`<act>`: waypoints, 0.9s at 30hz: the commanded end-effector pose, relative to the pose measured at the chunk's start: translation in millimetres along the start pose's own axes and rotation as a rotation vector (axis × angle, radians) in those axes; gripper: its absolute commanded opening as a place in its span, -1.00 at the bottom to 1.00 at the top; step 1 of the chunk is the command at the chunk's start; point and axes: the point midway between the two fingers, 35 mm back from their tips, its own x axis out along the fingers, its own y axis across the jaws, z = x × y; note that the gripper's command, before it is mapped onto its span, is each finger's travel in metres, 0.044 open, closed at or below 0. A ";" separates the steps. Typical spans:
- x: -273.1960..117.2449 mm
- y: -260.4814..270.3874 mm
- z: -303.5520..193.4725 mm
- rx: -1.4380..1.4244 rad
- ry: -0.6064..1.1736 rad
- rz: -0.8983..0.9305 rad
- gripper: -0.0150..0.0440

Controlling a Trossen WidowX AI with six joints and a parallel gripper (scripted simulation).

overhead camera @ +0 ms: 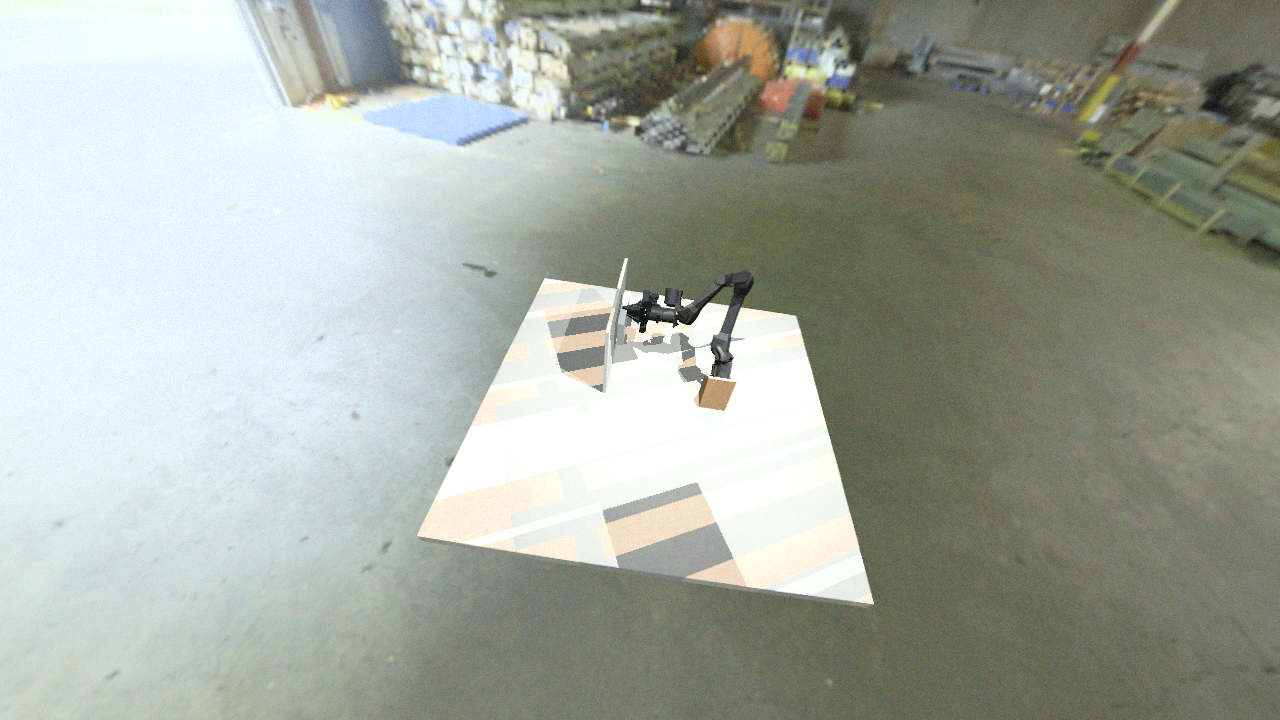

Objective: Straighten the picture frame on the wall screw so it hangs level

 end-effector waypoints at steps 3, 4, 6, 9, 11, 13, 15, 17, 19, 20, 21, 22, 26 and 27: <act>0.4 4.9 3.9 -0.005 -0.004 0.019 -0.49; 0.4 4.9 4.3 -0.005 -0.004 0.019 -0.49; 0.4 5.0 5.2 -0.005 -0.004 0.019 -0.49; 0.3 5.4 7.1 -0.005 -0.004 0.019 -0.49; 0.3 5.7 7.9 -0.005 -0.004 0.019 -0.49; 0.3 6.0 8.1 -0.005 -0.004 0.019 -0.49; 0.3 6.0 8.1 -0.005 -0.004 0.019 -0.49; 0.3 5.6 8.1 -0.005 -0.004 0.019 -0.49; 0.3 4.8 8.1 -0.005 -0.004 0.019 -0.49; 0.3 4.4 8.1 -0.005 -0.004 0.019 -0.49; 0.4 4.0 8.1 -0.005 -0.004 0.019 -0.49; 0.4 3.6 8.1 -0.005 -0.004 0.019 -0.49; 0.4 3.3 8.1 -0.005 -0.004 0.019 -0.49; 0.4 3.4 8.1 -0.005 -0.004 0.019 -0.49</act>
